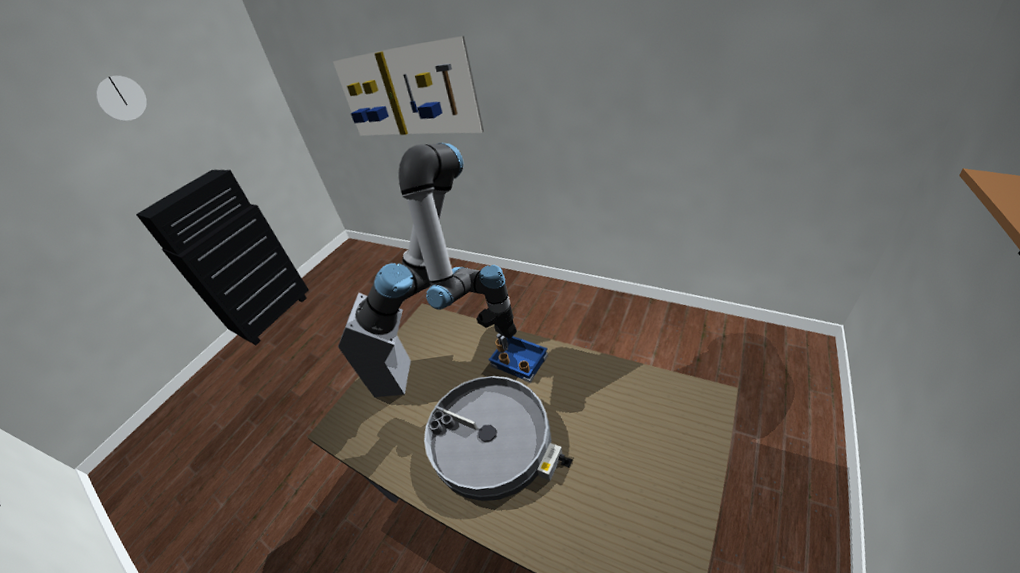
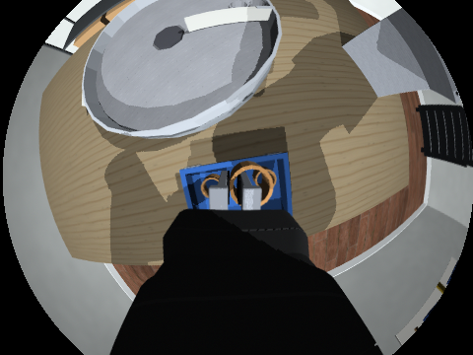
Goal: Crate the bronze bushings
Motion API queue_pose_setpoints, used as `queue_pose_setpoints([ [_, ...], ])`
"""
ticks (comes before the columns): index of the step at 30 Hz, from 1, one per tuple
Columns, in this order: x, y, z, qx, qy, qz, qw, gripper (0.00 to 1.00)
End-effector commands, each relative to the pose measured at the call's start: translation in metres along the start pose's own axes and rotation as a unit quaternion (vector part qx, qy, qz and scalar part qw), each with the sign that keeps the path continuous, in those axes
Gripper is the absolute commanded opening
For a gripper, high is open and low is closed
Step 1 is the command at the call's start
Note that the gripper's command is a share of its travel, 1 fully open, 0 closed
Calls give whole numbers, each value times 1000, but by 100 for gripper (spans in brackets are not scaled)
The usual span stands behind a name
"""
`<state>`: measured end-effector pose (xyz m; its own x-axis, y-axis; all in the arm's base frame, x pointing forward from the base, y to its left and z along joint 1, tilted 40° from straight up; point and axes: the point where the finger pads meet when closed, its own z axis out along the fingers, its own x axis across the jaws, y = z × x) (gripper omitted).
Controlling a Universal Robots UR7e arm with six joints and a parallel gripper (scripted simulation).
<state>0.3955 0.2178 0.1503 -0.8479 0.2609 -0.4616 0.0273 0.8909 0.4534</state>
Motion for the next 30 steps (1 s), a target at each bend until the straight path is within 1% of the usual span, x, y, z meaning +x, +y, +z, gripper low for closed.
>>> queue_pose_setpoints([
  [1,0,0,0,1,-1,0,1000,0],
  [3,0,0,0,1,-1,0,1000,0],
  [8,9,52,0,0,0,0,1000,0],
  [20,9,52,0,0,0,0,1000,0],
  [25,9,52,23,0,0,1,1000,0],
  [30,9,52,23,0,0,1,1000,0],
])
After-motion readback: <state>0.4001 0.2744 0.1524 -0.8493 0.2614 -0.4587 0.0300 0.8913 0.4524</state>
